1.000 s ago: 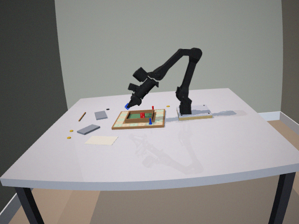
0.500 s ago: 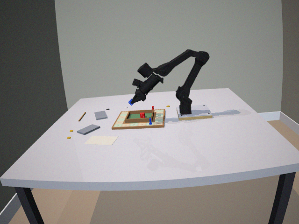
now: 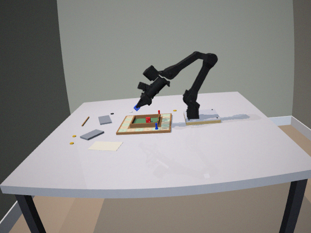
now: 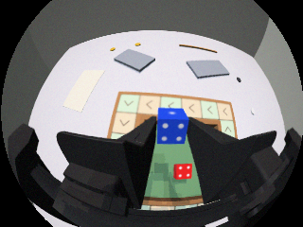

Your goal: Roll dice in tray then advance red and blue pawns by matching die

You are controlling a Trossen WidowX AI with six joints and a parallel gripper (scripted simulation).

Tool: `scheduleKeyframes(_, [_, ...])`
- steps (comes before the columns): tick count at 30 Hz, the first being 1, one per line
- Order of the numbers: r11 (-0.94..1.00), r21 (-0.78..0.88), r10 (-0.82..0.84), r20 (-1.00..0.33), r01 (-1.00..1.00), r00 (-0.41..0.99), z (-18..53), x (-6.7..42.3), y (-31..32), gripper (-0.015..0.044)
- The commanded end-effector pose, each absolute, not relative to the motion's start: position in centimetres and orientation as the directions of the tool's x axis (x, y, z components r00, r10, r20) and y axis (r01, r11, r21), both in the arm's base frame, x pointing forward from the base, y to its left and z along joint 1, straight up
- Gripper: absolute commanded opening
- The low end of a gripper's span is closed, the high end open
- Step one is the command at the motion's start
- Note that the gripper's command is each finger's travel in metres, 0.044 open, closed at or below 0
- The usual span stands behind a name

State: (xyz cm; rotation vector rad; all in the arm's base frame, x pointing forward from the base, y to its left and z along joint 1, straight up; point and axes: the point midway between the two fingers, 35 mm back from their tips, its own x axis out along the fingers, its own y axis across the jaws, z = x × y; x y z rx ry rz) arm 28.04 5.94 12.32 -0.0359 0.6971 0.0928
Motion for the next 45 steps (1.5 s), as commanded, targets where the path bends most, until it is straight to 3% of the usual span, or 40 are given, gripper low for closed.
scheduleKeyframes(1, [0.995, -0.002, 0.073, -0.642, -0.097, 0.763, 12.5, 28.1, 5.9, 0.0236])
scheduleKeyframes(9, [0.996, 0.000, 0.071, -0.640, -0.093, 0.765, 16.3, 28.0, 5.9, 0.0440])
scheduleKeyframes(14, [0.995, -0.012, 0.054, -0.771, -0.100, 0.634, 15.5, 28.7, 6.1, 0.0440])
scheduleKeyframes(20, [0.995, -0.012, 0.025, -0.935, -0.103, 0.353, 14.0, 29.6, 6.1, 0.0440])
scheduleKeyframes(25, [0.996, 0.002, 0.011, -0.995, -0.092, 0.098, 12.9, 30.0, 6.1, 0.0440])
scheduleKeyframes(29, [0.996, 0.004, 0.010, -0.998, -0.089, 0.063, 12.7, 30.0, 6.1, 0.0440])
scheduleKeyframes(31, [0.996, -0.004, 0.007, -0.992, -0.091, 0.128, 12.7, 30.0, 6.1, 0.0440])
scheduleKeyframes(40, [0.999, -0.016, -0.019, -0.998, 0.039, 0.066, 10.9, 25.7, -3.9, 0.0204])
scheduleKeyframes(45, [0.992, -0.010, -0.013, -1.000, 0.122, 0.027, 9.5, 21.3, -8.5, 0.0200])
